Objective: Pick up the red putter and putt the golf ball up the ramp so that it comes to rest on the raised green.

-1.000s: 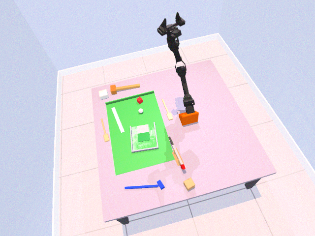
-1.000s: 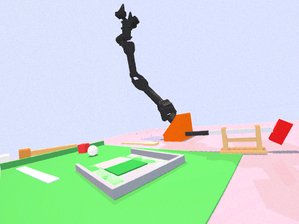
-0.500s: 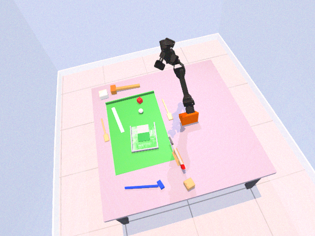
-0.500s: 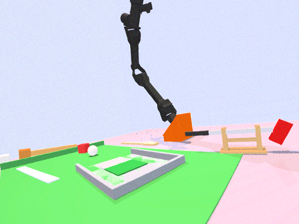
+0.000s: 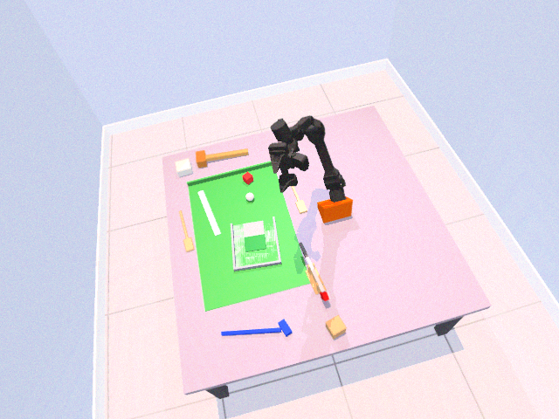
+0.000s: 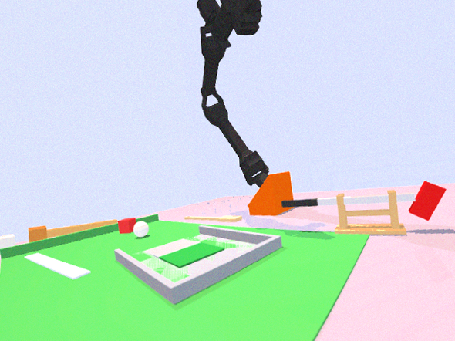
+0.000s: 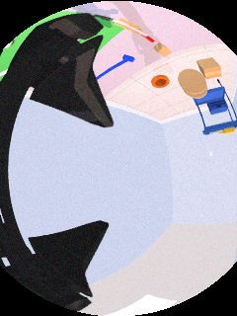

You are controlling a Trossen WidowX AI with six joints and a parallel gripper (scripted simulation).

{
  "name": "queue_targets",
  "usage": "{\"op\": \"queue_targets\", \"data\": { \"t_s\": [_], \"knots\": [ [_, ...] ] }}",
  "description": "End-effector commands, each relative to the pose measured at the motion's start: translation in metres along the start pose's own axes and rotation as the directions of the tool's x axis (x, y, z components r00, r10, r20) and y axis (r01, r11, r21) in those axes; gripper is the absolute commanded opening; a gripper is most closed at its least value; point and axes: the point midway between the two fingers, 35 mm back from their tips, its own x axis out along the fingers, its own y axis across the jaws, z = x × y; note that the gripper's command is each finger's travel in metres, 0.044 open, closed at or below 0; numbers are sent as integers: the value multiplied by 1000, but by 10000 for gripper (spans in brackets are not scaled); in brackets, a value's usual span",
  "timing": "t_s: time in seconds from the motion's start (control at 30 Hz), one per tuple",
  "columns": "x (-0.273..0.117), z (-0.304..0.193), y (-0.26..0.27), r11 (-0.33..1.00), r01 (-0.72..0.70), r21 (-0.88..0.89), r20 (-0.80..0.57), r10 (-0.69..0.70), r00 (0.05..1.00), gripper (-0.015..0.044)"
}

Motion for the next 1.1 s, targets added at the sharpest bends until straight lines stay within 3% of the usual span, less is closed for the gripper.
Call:
{"op": "queue_targets", "data": {
  "t_s": [0.0, 0.17, 0.33, 0.57, 0.8, 1.07],
  "knots": [
    [24, -10, 61, 976, -174, 130, -30, 179, 983, 440],
    [41, -21, 144, 876, -373, 305, -54, 407, 912, 440],
    [41, -28, 230, 706, -523, 478, -68, 624, 779, 440],
    [11, -33, 345, 401, -606, 687, -64, 865, 498, 440],
    [-45, -29, 436, 125, -543, 830, -44, 986, 161, 440],
    [-51, -30, 450, 105, -532, 840, -42, 991, 129, 440]
  ]
}}
